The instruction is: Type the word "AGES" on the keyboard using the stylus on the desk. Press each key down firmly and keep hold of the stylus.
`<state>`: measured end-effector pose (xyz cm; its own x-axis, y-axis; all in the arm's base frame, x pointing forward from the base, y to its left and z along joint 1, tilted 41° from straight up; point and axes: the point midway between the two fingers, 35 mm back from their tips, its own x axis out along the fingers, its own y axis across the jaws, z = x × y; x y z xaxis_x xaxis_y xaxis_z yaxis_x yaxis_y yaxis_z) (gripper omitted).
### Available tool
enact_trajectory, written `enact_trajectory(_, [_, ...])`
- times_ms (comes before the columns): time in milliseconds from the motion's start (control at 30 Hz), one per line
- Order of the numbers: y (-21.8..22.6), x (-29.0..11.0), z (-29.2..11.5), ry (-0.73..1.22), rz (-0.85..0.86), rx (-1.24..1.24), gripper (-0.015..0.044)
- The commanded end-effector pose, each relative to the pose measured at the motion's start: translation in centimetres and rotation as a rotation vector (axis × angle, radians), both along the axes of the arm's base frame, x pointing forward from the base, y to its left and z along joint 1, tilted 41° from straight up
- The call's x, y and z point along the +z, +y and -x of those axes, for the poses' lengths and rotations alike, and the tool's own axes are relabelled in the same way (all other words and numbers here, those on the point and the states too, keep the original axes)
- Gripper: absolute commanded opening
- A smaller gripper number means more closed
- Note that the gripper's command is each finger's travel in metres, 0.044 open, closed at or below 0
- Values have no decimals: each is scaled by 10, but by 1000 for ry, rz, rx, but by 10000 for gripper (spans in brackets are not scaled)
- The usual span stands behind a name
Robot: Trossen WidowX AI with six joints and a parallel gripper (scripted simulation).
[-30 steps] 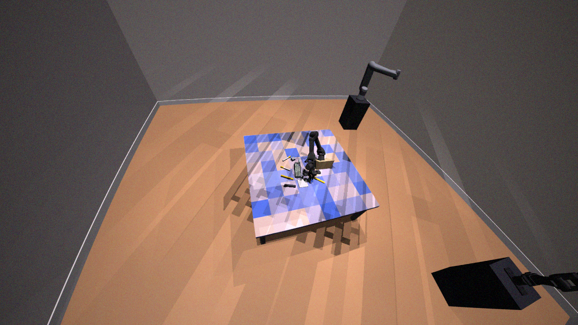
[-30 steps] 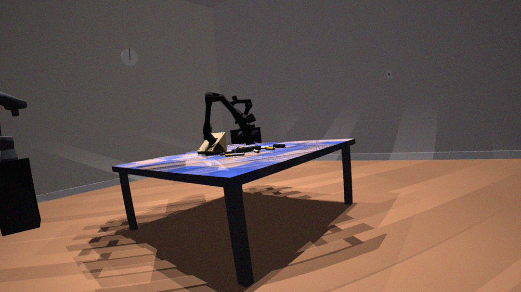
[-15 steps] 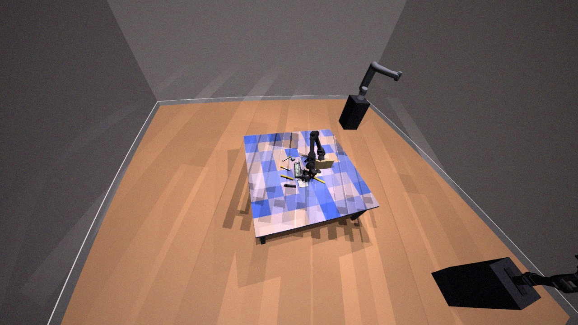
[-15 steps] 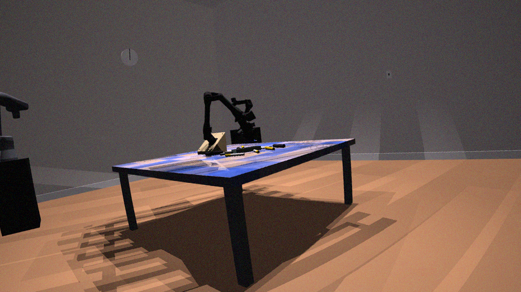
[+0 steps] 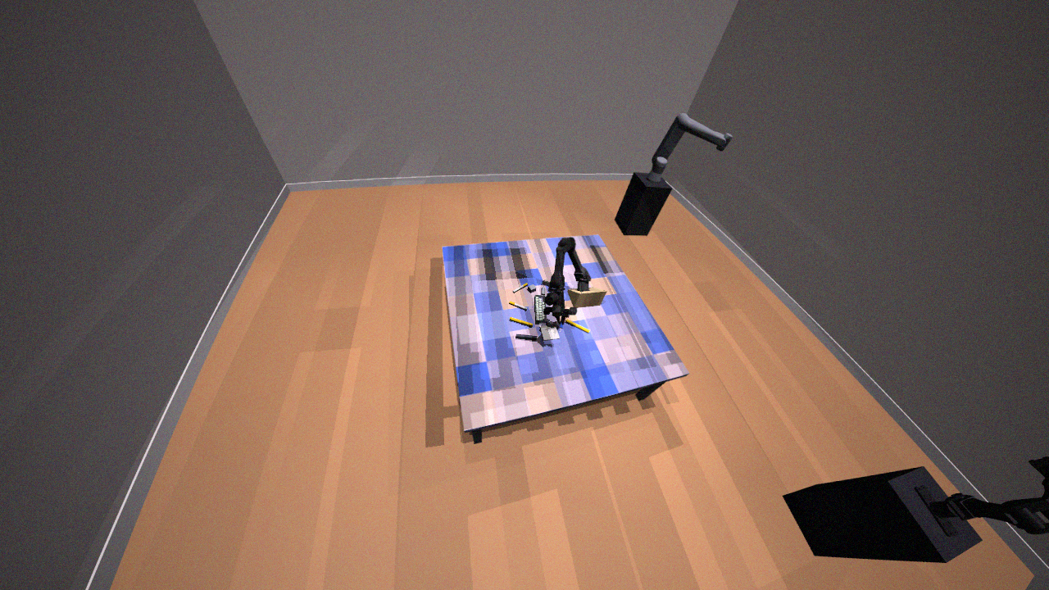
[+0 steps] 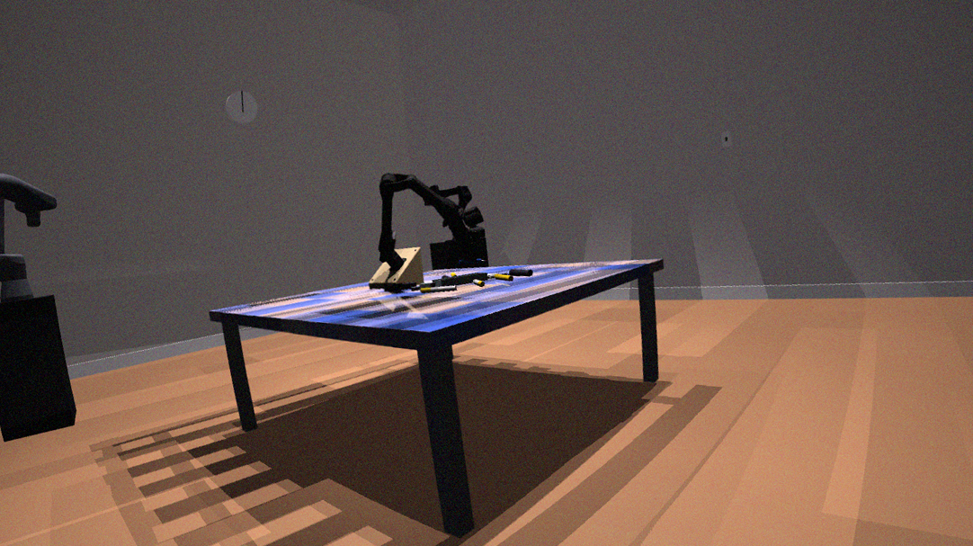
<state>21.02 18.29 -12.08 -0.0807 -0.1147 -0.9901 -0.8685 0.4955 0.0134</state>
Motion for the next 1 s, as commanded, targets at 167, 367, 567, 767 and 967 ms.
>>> enact_trajectory(167, [4, 13, -23, 14, -18, -375, 0])
enact_trajectory(367, [2, 22, -38, 37, -18, -640, 0])
enact_trajectory(567, [-2, 33, -54, 56, -12, -907, 0])
enact_trajectory(767, [-7, 44, -69, 83, 3, -1171, 0])
enact_trajectory(967, [-12, 56, -81, 122, 32, -1428, 0])
